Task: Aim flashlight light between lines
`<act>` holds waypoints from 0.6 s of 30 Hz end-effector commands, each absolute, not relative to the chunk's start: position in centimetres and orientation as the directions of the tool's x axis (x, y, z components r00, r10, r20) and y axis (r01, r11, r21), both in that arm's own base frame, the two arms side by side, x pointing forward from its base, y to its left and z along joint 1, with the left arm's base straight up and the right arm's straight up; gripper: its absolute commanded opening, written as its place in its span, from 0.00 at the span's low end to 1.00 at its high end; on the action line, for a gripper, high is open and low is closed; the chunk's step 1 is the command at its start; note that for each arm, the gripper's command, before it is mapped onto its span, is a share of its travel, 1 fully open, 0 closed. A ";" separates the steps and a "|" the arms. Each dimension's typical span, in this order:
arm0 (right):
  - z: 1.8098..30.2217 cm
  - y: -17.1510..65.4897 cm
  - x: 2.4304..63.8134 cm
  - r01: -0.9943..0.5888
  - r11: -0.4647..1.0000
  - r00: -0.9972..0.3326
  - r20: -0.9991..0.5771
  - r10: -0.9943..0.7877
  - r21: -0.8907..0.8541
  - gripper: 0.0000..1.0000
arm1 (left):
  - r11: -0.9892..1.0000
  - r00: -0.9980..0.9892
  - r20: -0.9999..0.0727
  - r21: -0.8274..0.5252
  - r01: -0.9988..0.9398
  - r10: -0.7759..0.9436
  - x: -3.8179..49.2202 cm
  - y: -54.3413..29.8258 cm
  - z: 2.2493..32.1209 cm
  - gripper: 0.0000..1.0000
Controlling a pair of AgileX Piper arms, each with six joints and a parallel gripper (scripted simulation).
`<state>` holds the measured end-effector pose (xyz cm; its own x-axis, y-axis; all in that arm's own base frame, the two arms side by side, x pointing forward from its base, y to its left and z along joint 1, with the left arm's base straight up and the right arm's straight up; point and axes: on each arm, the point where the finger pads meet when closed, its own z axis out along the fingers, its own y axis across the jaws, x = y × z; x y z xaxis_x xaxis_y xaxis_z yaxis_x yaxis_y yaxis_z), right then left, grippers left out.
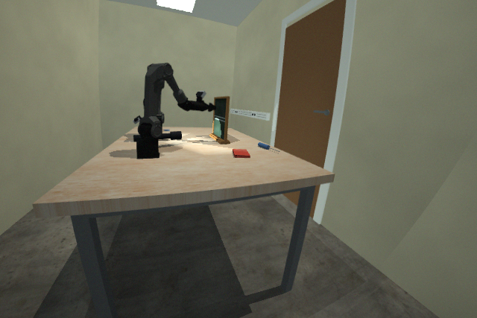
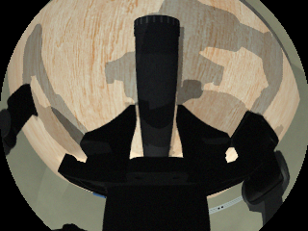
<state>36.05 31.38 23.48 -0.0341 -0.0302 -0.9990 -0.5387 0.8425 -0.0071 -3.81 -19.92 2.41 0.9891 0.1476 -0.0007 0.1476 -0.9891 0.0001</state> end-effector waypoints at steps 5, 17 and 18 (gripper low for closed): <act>23.6 31.4 36.0 -0.539 0.842 -0.033 -0.999 -0.029 -0.007 1.00 | -0.989 0.989 -0.001 0.002 0.148 0.148 -3.8 -20.0 2.4 1.00; 23.6 31.4 36.0 -0.539 0.842 -0.033 -0.999 -0.029 -0.007 1.00 | -0.989 0.989 -0.001 0.001 0.148 0.148 -3.8 -20.0 3.4 1.00; 23.6 31.4 36.0 -0.539 0.842 -0.033 -0.999 -0.029 -0.007 1.00 | -0.989 0.989 0.000 0.000 0.148 0.148 -3.8 -19.9 3.5 1.00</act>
<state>36.05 31.38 23.48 -0.0340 -0.0302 -0.9990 -0.5387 0.8425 -0.0071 -3.79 -19.91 2.97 0.9891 0.1475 0.0002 0.1475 -0.9891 -0.0010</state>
